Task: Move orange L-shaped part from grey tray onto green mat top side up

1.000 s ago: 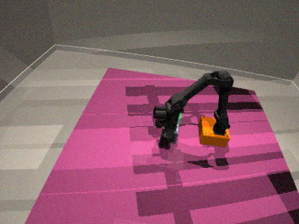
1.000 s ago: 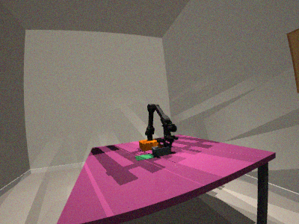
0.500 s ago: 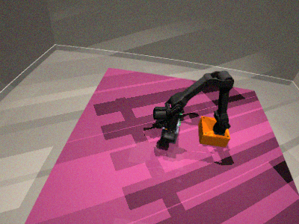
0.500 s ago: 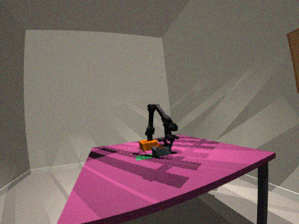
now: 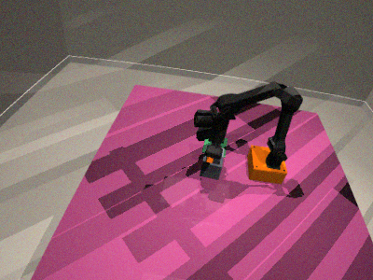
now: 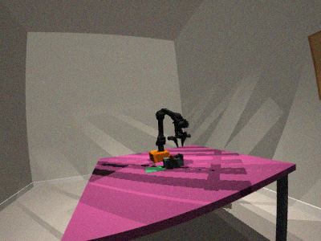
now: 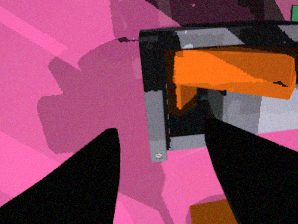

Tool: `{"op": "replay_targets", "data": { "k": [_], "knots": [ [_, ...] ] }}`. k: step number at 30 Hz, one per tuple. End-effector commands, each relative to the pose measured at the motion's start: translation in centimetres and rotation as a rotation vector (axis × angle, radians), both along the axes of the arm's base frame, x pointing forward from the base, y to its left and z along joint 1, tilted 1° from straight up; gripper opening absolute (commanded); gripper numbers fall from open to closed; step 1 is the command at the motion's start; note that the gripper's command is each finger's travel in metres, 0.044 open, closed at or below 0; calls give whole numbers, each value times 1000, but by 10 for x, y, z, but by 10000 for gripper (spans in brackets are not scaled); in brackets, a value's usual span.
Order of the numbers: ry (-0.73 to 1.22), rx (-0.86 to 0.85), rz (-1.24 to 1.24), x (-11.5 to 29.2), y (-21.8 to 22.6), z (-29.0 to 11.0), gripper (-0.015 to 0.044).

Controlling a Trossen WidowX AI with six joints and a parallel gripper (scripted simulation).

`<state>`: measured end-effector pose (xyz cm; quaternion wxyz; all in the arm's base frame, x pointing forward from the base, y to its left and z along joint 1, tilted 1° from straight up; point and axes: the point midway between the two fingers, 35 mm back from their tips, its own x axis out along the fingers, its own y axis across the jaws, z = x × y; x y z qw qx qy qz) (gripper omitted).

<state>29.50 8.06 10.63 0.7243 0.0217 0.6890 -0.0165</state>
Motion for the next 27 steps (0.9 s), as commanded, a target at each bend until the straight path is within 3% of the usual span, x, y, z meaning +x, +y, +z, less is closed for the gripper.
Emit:
{"op": "replay_targets", "data": {
  "k": [1, 26, 27],
  "knots": [
    [18, -8, 5, -4, -2, 2, 180],
    [5, -1, 1, -2, 0, 2, 180],
    [5, -2, 15, -2, -1, 2, 206]
  ]
}}
